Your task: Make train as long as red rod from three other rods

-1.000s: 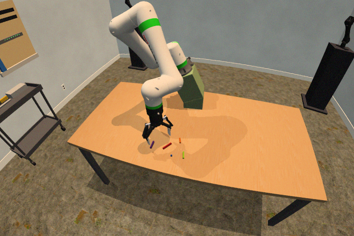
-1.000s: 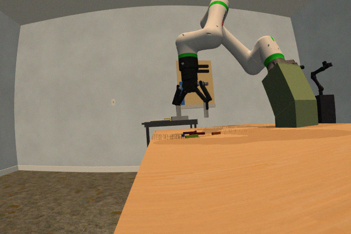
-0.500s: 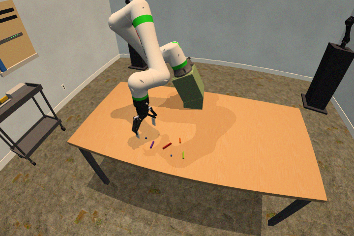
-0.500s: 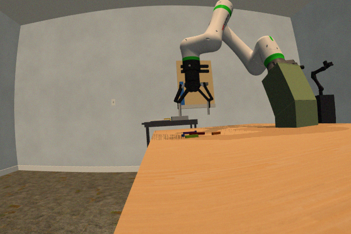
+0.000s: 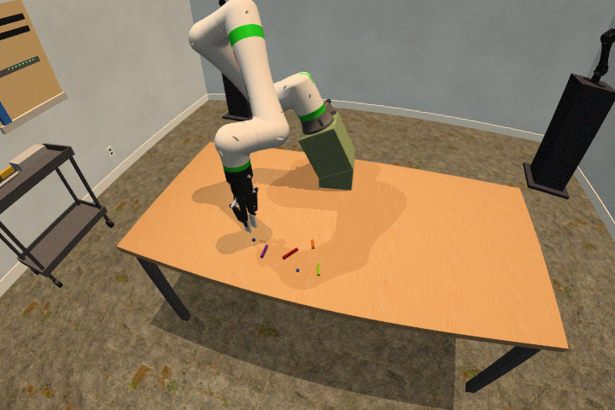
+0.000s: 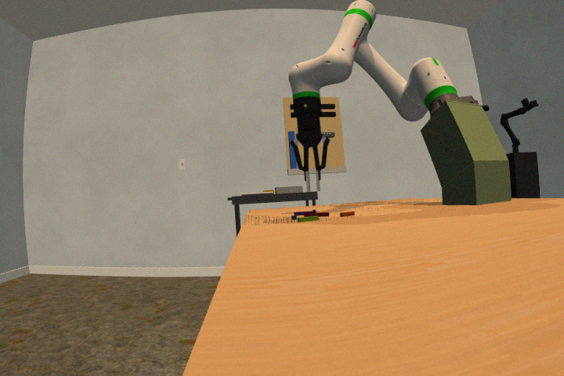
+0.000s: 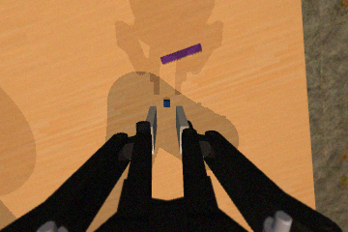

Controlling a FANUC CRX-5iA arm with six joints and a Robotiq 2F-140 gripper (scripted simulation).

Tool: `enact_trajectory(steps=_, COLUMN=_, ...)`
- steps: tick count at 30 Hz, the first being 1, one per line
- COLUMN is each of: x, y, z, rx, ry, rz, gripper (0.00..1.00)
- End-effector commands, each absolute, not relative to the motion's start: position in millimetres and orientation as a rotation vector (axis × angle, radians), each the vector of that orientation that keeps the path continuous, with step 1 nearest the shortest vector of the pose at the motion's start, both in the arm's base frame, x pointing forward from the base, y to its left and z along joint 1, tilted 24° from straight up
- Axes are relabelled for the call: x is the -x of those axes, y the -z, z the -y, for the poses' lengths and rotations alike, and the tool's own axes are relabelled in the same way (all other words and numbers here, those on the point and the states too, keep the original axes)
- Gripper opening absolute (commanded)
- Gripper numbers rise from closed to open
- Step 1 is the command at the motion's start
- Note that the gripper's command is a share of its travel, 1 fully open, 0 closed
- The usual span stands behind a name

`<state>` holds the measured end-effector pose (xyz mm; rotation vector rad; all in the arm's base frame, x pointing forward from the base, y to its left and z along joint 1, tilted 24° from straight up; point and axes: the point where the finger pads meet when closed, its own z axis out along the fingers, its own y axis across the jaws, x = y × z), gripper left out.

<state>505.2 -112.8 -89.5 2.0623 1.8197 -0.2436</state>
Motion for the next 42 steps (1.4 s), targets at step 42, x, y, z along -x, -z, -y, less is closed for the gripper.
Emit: enact_trajectory(steps=42, x=-507.0, y=100.0, z=117.5, rx=-2.063, ry=0.244, rz=-1.82, gripper=0.15)
